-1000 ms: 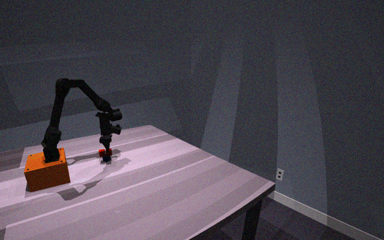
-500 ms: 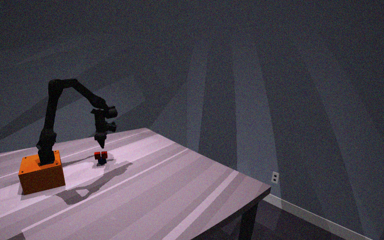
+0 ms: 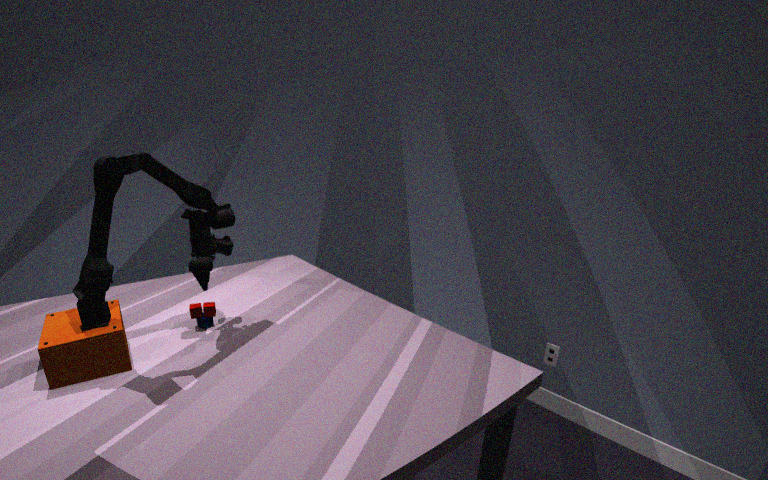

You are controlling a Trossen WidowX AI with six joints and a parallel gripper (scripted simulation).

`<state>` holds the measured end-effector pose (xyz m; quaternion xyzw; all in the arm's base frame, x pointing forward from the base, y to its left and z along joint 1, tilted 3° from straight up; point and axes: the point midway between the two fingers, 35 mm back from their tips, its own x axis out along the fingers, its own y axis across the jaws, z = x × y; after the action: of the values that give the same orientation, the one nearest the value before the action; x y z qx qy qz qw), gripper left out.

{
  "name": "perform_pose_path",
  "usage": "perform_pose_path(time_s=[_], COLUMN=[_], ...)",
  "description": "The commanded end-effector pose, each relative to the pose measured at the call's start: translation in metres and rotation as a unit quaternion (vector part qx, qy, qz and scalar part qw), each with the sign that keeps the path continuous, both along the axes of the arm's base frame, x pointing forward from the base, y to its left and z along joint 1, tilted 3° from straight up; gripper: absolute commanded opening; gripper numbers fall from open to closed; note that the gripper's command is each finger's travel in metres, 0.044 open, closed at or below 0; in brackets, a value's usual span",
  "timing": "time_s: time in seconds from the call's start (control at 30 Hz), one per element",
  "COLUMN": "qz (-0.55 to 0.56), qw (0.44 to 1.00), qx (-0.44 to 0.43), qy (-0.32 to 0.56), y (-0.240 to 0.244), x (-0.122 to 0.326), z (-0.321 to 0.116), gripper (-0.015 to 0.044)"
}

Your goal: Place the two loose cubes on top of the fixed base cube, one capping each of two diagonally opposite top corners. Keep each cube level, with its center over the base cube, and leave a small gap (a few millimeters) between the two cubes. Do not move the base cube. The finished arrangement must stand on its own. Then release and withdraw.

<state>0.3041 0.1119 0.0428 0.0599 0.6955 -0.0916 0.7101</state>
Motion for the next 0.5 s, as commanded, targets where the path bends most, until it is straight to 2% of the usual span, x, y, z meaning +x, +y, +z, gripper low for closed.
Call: perform_pose_path(time_s=[0.0, 0.3, 0.47], qz=[0.000, 0.000, 0.000], qw=[1.000, 1.000, 1.000], qx=[0.000, 0.006, 0.006], qy=[0.000, 0.004, 0.004], y=[0.002, 0.109, 0.116], x=[-0.001, -0.073, -0.080], z=[0.000, -0.002, -0.002], gripper=[0.0400, 0.0400, 0.0400])
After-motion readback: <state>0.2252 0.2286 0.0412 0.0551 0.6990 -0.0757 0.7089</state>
